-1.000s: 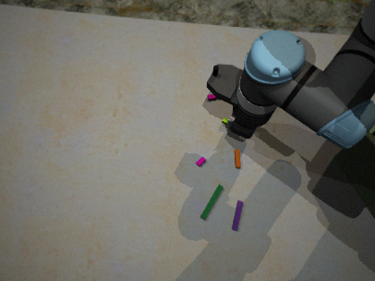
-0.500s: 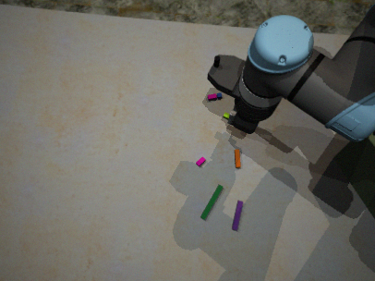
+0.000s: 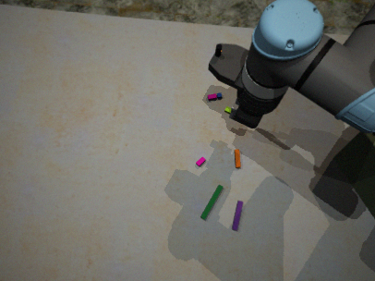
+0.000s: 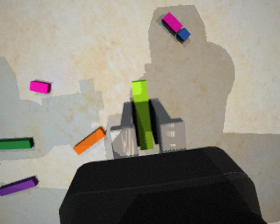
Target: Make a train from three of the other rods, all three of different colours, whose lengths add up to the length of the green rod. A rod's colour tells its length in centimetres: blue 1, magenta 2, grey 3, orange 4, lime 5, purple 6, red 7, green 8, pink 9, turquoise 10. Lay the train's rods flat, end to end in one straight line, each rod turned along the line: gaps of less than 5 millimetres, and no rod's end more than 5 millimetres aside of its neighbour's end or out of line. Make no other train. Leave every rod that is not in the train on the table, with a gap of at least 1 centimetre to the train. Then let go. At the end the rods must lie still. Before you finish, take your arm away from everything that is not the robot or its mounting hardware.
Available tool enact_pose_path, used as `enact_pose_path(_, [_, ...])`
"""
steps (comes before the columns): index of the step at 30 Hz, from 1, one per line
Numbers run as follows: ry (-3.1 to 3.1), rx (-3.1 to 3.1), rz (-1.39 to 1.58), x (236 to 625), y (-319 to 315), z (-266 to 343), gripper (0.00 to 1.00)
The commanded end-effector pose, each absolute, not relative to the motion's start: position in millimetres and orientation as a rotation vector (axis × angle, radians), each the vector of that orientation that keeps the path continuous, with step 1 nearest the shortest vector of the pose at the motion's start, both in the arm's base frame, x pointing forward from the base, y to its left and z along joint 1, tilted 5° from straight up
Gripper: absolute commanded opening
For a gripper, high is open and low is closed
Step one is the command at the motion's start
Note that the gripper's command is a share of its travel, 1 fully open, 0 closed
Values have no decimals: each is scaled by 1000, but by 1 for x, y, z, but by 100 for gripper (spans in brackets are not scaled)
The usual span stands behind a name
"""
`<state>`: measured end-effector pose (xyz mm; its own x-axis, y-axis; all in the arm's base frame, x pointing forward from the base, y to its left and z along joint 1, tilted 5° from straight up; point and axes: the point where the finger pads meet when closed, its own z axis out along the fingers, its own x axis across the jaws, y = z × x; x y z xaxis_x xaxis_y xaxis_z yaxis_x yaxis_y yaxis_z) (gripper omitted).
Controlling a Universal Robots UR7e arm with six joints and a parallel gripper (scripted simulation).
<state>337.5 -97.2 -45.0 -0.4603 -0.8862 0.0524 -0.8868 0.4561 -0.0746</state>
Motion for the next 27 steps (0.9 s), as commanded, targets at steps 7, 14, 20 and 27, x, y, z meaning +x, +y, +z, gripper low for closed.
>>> enact_pose_path(7, [-2676, 1629, 143, 337, -96, -29, 24])
enact_pose_path(14, [-2676, 1629, 143, 337, -96, -25, 24])
enact_pose_path(20, [-2676, 1629, 143, 337, -96, -25, 24])
enact_pose_path(27, [-2676, 1629, 143, 337, -96, -25, 24])
